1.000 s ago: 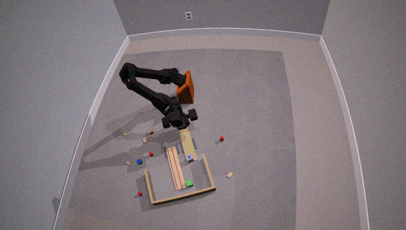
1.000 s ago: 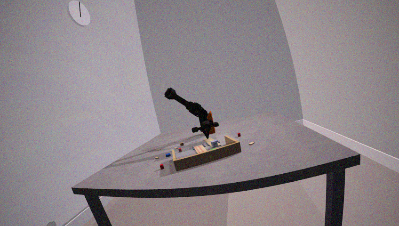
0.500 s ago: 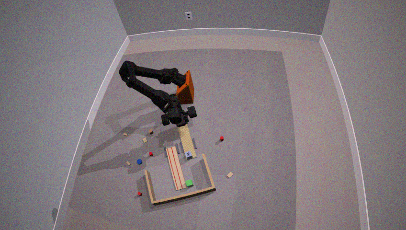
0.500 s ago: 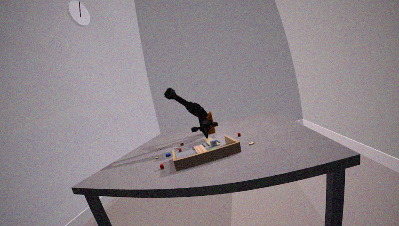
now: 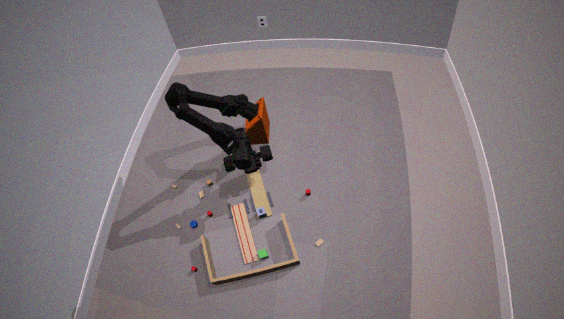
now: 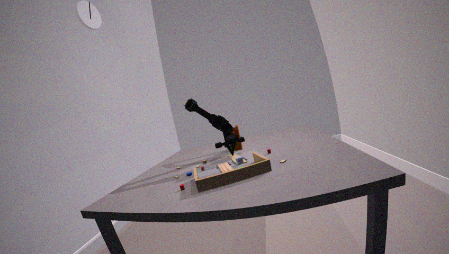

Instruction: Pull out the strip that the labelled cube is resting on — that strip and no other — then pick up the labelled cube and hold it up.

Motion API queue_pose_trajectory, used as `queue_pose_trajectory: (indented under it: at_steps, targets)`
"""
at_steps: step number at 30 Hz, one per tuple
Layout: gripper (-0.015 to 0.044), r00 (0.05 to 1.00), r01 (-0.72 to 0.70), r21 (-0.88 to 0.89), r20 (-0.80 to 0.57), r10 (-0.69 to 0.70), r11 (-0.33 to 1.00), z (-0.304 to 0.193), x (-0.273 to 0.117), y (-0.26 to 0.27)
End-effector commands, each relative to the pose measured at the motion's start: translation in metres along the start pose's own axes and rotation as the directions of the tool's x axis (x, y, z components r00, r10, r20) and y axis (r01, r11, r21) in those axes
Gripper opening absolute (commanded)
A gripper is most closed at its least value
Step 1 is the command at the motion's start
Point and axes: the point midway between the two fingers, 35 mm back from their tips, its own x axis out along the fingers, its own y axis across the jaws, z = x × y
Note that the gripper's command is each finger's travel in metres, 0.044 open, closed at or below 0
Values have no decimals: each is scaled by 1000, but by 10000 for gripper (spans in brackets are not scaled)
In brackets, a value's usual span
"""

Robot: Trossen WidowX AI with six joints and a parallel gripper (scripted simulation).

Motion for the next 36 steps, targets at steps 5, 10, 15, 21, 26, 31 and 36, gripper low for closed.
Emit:
queue_pose_trajectory:
  at_steps: [5,10,15,21,26,31,36]
  targets:
    - [0,999,1,-12,-33,-1,1000,-12,4,0]
    - [0,999,1,-12,-33,-1,1000,-12,4,0]
    - [0,999,1,-12,-33,-1,1000,-12,4,0]
    - [0,999,1,-12,-33,-1,1000,-12,4,0]
    - [0,999,1,-12,-33,-1,1000,-12,4,0]
    - [0,1000,-2,-3,-5,2,1000,0,-6,1]
    - [0,1000,-1,-11,-31,1,1000,2,-42,0]
